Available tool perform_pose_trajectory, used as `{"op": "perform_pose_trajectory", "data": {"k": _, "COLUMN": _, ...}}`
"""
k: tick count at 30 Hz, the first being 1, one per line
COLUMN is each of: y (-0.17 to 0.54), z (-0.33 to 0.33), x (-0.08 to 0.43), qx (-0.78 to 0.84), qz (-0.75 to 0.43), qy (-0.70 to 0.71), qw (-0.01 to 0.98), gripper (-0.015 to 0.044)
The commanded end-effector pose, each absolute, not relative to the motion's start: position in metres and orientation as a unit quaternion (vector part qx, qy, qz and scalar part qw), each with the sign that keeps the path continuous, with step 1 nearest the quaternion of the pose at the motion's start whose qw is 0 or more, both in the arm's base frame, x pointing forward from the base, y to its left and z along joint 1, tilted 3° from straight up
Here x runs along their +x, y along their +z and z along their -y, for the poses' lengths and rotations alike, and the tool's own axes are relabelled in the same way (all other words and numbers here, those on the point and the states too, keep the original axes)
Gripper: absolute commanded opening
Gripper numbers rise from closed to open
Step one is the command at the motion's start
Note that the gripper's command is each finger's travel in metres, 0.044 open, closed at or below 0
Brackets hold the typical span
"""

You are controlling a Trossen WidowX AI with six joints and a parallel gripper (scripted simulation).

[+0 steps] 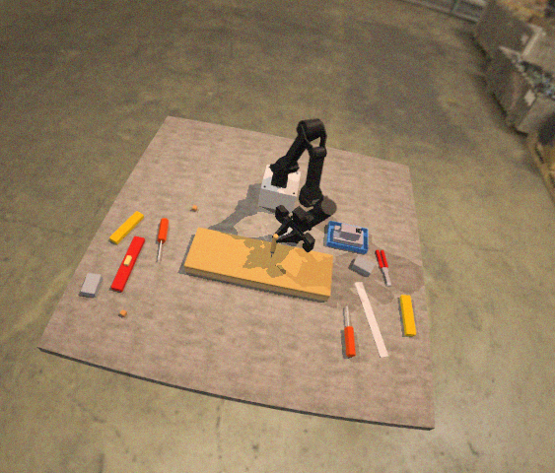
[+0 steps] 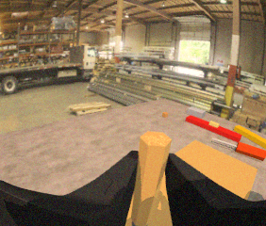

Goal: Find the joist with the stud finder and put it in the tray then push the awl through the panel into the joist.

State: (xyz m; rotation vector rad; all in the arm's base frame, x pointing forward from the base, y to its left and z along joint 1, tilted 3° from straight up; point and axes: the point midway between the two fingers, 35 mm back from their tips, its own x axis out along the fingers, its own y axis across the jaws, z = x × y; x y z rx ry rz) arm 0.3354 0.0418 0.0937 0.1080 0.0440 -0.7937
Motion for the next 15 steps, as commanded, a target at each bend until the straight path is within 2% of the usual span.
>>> {"op": "perform_pose_trajectory", "data": {"k": 1, "y": 0.09, "z": -0.041, "x": 0.335, "qx": 0.05, "qz": -0.022, "qy": -0.389, "qw": 0.92, "gripper": 0.0}}
{"op": "perform_pose_trajectory", "data": {"k": 15, "y": 0.068, "z": -0.042, "x": 0.336, "qx": 0.05, "qz": -0.022, "qy": -0.389, "qw": 0.92, "gripper": 0.0}}
